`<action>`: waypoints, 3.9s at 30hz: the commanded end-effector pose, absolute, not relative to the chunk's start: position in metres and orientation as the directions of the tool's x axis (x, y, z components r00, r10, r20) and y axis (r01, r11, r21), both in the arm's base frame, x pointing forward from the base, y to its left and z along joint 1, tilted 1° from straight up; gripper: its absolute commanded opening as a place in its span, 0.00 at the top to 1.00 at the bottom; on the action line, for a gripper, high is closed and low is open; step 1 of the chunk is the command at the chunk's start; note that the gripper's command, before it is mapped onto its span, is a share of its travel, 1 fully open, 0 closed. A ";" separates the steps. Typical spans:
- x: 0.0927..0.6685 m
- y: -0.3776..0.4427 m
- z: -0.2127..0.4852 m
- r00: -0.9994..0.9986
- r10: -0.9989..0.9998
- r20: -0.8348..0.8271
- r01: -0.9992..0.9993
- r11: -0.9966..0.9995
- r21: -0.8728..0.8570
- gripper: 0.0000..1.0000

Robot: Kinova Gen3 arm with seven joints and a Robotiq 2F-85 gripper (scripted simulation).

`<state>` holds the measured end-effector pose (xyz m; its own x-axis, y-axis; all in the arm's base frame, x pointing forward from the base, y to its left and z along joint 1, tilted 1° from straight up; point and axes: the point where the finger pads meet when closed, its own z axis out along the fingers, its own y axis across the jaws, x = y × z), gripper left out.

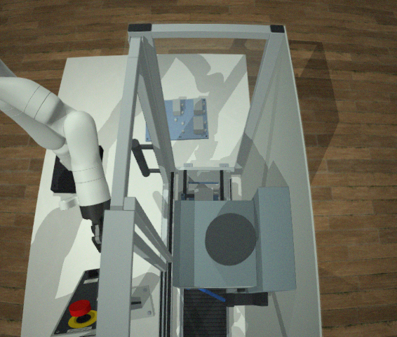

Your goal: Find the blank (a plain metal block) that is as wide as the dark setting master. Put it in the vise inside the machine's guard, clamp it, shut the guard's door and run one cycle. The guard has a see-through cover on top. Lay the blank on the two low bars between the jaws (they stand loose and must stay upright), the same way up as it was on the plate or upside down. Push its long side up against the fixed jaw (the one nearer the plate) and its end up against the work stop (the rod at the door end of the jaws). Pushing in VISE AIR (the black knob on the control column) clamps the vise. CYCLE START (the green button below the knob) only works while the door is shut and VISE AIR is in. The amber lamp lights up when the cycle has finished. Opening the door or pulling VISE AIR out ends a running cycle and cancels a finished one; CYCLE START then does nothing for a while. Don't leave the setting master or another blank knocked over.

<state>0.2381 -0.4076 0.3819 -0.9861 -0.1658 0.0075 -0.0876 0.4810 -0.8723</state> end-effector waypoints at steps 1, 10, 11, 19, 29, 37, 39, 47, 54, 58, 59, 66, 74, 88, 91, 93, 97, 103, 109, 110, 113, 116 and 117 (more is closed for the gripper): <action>0.238 -0.408 0.382 -0.986 -0.166 0.007 -0.087 0.480 -0.873 0.90; 0.238 -0.409 0.382 -0.986 -0.166 0.007 -0.087 0.480 -0.873 0.90; 0.239 -0.410 0.381 -0.986 -0.166 0.007 -0.087 0.480 -0.873 0.90; 0.239 -0.411 0.380 -0.986 -0.166 0.007 -0.087 0.480 -0.873 0.90; 0.239 -0.414 0.379 -0.986 -0.166 0.007 -0.087 0.480 -0.873 0.90; 0.239 -0.415 0.378 -0.986 -0.166 0.007 -0.087 0.480 -0.873 0.90; 0.239 -0.415 0.378 -0.986 -0.166 0.007 -0.087 0.480 -0.873 0.90; 0.240 -0.418 0.376 -0.986 -0.166 0.007 -0.087 0.480 -0.873 0.90; 0.240 -0.418 0.376 -0.986 -0.166 0.007 -0.087 0.480 -0.873 0.90; 0.240 -0.418 0.376 -0.986 -0.166 0.007 -0.087 0.480 -0.873 0.90; 0.240 -0.418 0.376 -0.986 -0.166 0.007 -0.087 0.480 -0.873 0.90; 0.240 -0.421 0.375 -0.986 -0.166 0.007 -0.087 0.480 -0.873 0.90; 0.240 -0.421 0.375 -0.986 -0.166 0.007 -0.087 0.480 -0.873 0.90; 0.236 -0.395 0.390 -0.986 -0.166 0.007 -0.087 0.480 -0.873 0.90; 0.236 -0.395 0.390 -0.986 -0.166 0.007 -0.087 0.480 -0.873 0.90; 0.236 -0.395 0.390 -0.986 -0.166 0.007 -0.087 0.480 -0.873 0.90; 0.233 -0.374 0.401 -0.986 -0.166 0.007 -0.087 0.480 -0.873 0.90; 0.232 -0.369 0.404 -0.986 -0.166 0.007 -0.087 0.480 -0.873 0.90; 0.232 -0.369 0.404 -0.986 -0.166 0.007 -0.087 0.480 -0.873 0.90; 0.232 -0.369 0.404 -0.986 -0.166 0.007 -0.087 0.480 -0.873 0.90; 0.229 -0.354 0.413 -0.986 -0.166 0.007 -0.087 0.480 -0.873 0.90; 0.228 -0.343 0.419 -0.986 -0.166 0.007 -0.087 0.480 -0.873 0.90; 0.228 -0.343 0.419 -0.986 -0.166 0.007 -0.087 0.480 -0.873 0.90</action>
